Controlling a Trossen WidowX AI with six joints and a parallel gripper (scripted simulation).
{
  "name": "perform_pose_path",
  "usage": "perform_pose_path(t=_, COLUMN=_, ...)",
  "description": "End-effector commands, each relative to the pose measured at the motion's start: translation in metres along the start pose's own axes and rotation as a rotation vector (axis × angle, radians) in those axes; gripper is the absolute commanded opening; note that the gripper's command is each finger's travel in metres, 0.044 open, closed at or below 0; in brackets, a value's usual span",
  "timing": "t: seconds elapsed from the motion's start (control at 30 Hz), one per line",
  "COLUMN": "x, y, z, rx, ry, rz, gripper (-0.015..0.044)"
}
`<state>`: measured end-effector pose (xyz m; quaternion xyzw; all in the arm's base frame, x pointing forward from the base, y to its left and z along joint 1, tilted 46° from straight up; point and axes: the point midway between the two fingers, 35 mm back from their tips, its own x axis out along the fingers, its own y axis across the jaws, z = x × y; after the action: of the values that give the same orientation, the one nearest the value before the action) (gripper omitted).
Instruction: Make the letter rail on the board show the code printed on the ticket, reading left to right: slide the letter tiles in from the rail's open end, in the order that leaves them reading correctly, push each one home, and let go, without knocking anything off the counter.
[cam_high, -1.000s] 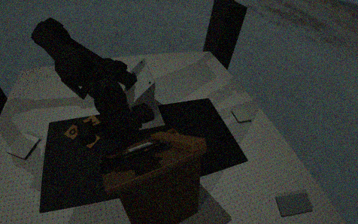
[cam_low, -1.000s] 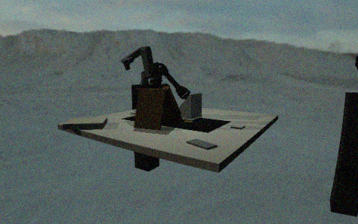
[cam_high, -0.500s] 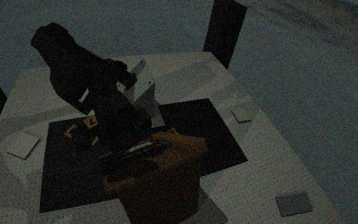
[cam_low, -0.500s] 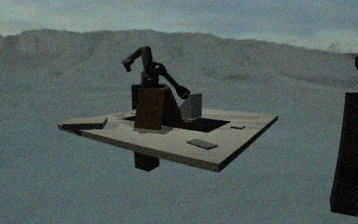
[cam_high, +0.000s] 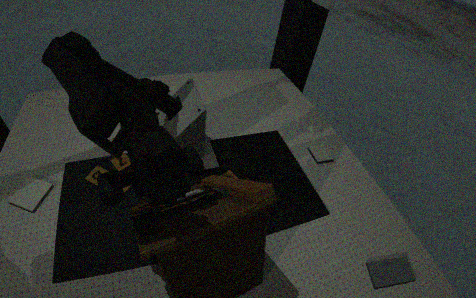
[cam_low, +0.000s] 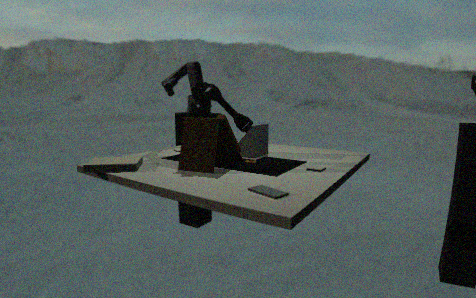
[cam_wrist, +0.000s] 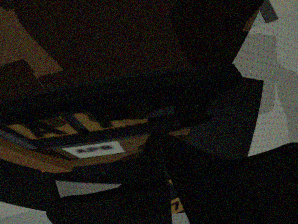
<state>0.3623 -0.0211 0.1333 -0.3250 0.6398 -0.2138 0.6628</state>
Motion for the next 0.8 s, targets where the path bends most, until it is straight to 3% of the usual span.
perform_pose_path(t=0.0, x=0.0010, y=-0.0024, z=0.0027, rx=0.004, ry=-0.003, rz=-0.003, gripper=0.0000)
perform_pose_path(t=0.77, x=0.0088, y=-0.0054, z=0.0107, rx=0.004, ry=-0.004, rz=-0.003, gripper=0.0000)
